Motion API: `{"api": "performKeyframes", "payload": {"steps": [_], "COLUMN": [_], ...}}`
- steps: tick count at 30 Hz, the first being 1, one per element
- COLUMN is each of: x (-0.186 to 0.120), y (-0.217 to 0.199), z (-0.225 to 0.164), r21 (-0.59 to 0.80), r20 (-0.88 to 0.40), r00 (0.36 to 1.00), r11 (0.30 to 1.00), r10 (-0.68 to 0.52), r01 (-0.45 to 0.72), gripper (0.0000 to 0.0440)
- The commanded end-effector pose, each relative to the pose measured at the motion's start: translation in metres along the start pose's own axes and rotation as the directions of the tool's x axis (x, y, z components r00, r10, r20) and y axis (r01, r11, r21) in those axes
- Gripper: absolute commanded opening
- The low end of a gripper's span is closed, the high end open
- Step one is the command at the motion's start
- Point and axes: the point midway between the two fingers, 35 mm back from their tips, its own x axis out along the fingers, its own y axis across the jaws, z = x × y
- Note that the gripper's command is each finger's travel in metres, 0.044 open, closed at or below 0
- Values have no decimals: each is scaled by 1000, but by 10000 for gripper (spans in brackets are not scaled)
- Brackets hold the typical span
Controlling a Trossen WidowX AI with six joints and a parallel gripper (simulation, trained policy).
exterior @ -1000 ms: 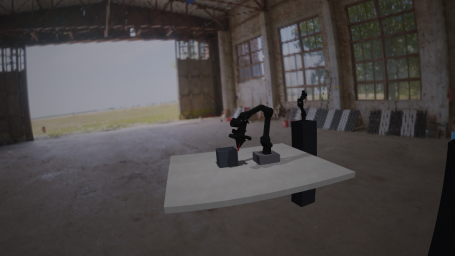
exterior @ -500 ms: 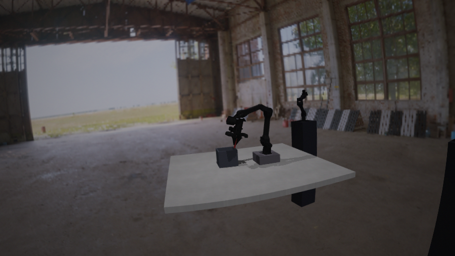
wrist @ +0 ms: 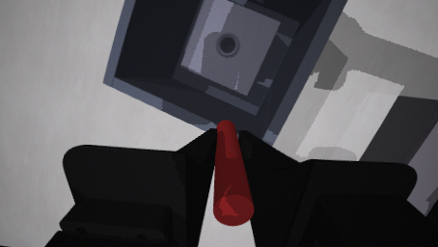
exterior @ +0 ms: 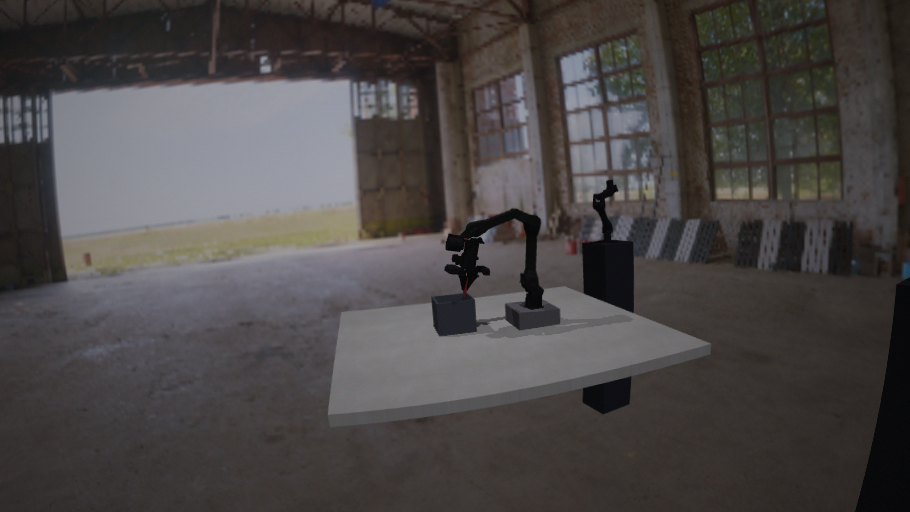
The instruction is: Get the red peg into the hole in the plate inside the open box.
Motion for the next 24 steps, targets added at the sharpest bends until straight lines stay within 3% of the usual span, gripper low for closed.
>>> {"api": "performKeyframes", "payload": {"steps": [1, 24], "x": [5, 60], "y": [2, -2], "z": [10, 49], "r21": [0, 13], "r20": [-4, -26], "r00": [1000, 999], "r11": [1000, 999], "r10": [-6, -45], "r01": [6, 46], "gripper": [0, 0]}}
